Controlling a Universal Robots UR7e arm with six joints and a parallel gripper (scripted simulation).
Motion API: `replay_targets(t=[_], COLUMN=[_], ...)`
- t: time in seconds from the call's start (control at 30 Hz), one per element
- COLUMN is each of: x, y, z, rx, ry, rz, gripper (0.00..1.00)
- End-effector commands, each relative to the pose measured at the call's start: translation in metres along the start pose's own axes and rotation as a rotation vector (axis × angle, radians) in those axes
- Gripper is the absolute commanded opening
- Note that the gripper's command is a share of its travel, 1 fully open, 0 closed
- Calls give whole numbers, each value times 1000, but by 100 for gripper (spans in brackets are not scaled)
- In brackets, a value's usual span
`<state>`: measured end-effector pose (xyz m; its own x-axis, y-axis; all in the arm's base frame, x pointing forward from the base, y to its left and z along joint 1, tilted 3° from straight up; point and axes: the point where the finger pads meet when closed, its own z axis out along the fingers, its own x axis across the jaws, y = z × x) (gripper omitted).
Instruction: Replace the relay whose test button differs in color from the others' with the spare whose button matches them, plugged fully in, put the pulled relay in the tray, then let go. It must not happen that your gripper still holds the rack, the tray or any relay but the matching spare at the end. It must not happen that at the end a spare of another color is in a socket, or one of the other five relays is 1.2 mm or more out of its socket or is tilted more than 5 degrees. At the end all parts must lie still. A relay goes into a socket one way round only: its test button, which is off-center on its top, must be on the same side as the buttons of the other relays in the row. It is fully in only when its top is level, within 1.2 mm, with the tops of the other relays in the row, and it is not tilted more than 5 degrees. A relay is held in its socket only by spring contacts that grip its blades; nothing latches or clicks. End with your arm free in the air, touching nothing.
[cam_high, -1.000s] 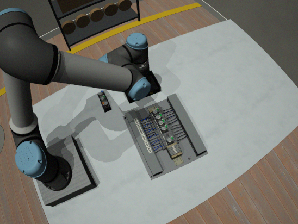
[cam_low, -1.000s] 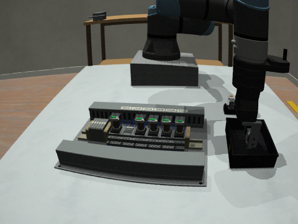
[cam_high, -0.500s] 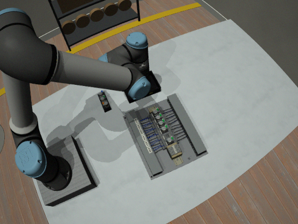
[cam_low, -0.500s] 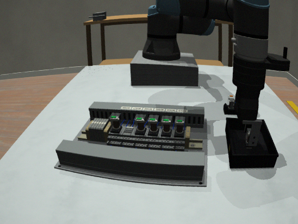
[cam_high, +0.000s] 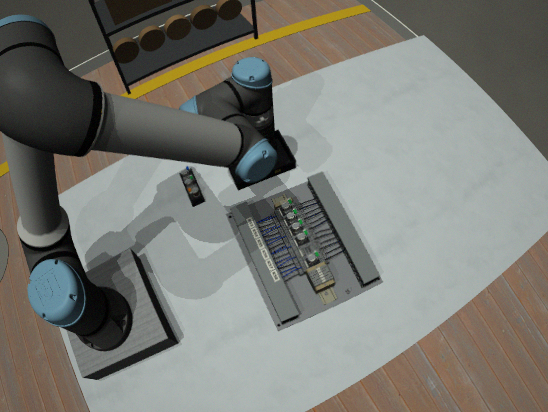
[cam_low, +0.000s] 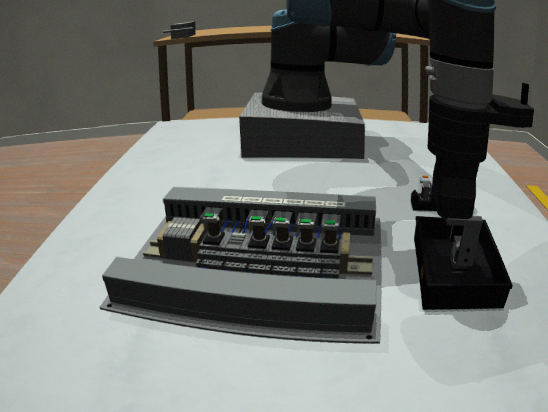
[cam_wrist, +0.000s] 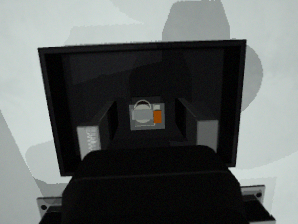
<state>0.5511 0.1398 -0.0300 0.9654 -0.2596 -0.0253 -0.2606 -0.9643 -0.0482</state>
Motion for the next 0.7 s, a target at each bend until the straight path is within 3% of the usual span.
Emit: replay_targets(t=[0.0, 0.67], x=[0, 0], y=[0, 0], z=[-1, -5], rx=[0, 0], ry=[1, 1], rz=[0, 0], gripper=[100, 100])
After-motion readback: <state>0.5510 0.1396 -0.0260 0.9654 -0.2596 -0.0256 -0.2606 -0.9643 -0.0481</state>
